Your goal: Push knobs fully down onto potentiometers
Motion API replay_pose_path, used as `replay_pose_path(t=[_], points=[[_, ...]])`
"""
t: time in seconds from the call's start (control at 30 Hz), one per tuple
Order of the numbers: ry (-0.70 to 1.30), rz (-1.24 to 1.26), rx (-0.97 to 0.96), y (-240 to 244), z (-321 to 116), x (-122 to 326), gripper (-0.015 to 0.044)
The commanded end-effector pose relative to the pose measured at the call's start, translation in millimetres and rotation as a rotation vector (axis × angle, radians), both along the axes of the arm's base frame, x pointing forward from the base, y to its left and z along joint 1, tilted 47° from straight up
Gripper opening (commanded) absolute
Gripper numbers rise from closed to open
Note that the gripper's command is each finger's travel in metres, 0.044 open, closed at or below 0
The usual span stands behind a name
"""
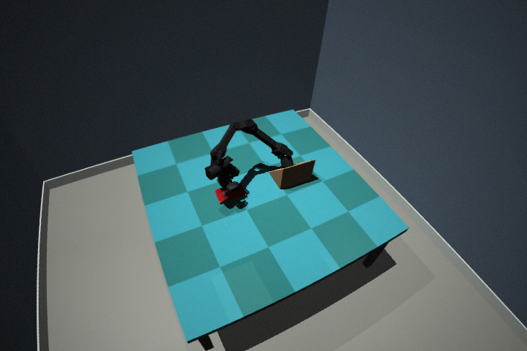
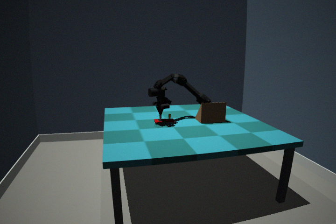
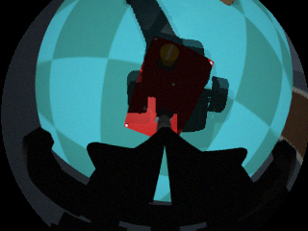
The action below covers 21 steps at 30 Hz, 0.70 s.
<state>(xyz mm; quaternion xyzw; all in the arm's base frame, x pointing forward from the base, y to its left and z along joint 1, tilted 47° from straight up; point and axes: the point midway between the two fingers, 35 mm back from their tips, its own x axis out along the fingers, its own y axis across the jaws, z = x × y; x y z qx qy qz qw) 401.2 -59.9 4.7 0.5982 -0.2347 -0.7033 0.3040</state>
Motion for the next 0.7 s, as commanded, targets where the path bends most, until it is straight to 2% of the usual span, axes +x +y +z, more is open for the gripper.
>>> replay_pose_path(t=[0.0,0.67], points=[[-0.003,-0.027,-0.007,-8.1,-2.8,1.5,0.0000],[-0.003,-0.027,-0.006,13.0,17.6,4.6,0.0000]])
